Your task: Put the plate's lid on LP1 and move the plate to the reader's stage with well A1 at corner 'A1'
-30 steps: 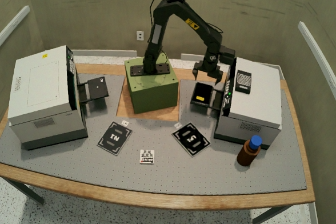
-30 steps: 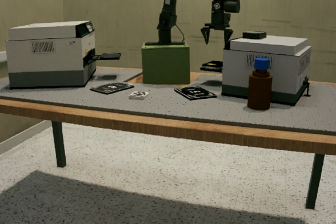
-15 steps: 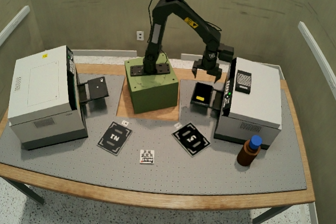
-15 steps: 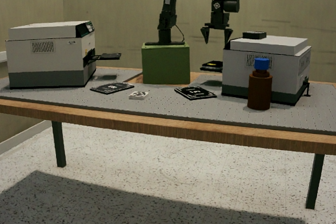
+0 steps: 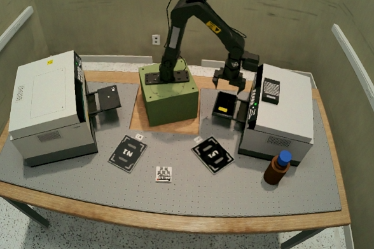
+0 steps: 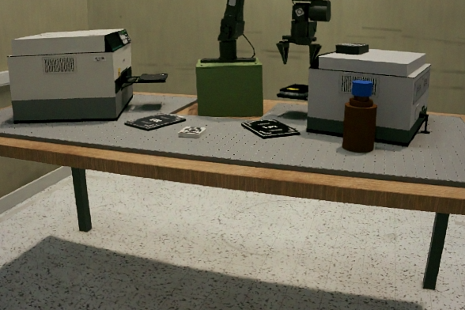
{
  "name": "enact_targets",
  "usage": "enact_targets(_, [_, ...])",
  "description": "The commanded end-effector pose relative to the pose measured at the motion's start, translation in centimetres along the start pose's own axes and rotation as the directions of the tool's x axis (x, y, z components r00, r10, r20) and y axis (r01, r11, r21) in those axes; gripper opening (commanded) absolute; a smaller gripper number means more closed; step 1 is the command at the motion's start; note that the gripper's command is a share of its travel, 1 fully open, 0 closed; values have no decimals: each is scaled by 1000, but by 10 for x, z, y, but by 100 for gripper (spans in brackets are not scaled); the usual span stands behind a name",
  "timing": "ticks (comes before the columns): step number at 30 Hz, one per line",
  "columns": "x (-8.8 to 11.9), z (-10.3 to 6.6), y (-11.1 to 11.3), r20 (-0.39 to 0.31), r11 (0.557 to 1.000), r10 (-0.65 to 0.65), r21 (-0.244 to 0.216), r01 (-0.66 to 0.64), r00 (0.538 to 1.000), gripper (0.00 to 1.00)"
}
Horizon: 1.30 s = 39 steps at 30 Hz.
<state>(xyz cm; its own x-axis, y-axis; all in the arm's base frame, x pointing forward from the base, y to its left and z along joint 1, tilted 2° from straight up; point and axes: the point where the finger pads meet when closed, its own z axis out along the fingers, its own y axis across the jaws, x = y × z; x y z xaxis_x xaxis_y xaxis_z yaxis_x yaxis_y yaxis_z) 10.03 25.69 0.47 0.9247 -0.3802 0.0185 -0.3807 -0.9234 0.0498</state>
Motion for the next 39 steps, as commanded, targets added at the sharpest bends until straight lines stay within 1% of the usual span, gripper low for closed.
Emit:
enact_targets(1, [1, -5, -9, 10, 999, 10, 53, -11, 1000, 100])
enact_targets(2, [1, -1, -8, 10, 999, 10, 44, -11, 1000, 100])
enact_targets(4, [1, 10, -2, 9, 1000, 10, 10, -10, 1000, 100])
enact_targets(6, [1, 10, -2, 9, 1000, 10, 10, -10, 1000, 100])
enact_targets(7, [1, -6, -20, 11, 997, 11, 81, -11, 1000, 100])
enact_targets(8, [1, -3, -19, 11, 997, 11, 73, -11, 1000, 100])
enact_targets(10, [1, 16, -1, 9, 1000, 10, 8, -10, 1000, 100])
enact_targets(12, [0, 18, -2, 9, 1000, 6, 10, -6, 1000, 100])
enact_targets(14, [0, 12, -11, 10, 999, 6, 45, -6, 1000, 100])
enact_targets(15, [0, 12, -9, 10, 999, 6, 49, -6, 1000, 100])
enact_targets(18, [0, 26, -2, 9, 1000, 6, 11, -6, 1000, 100])
enact_targets(19, [1, 27, -2, 9, 1000, 6, 10, -6, 1000, 100])
enact_targets(21, [1, 24, -9, 9, 999, 6, 36, -6, 1000, 100])
enact_targets(23, [1, 24, -9, 9, 999, 6, 36, -6, 1000, 100])
enact_targets(24, [1, 16, -15, 10, 998, 6, 69, -7, 1000, 100])
enact_targets(26, [1, 30, -4, 9, 1000, 6, 25, -6, 1000, 100])
enact_targets(27, [1, 36, -1, 9, 1000, 6, 8, -6, 1000, 100])
enact_targets(28, [1, 34, -7, 9, 1000, 6, 22, -7, 1000, 100])
enact_targets(30, [1, 36, -5, 9, 1000, 6, 22, -7, 1000, 100])
enact_targets(32, [1, 35, -10, 9, 999, 7, 39, -7, 1000, 100])
enact_targets(33, [1, 38, -11, 9, 999, 7, 33, -7, 1000, 100])
enact_targets(35, [1, 46, -1, 9, 1000, 5, 8, -5, 1000, 100])
enact_targets(36, [0, 47, -2, 9, 1000, 3, 11, -3, 1000, 100])
enact_targets(38, [0, 43, -12, 9, 999, 3, 41, -3, 1000, 100])
enact_targets(39, [0, 43, -12, 9, 999, 3, 41, -3, 1000, 100])
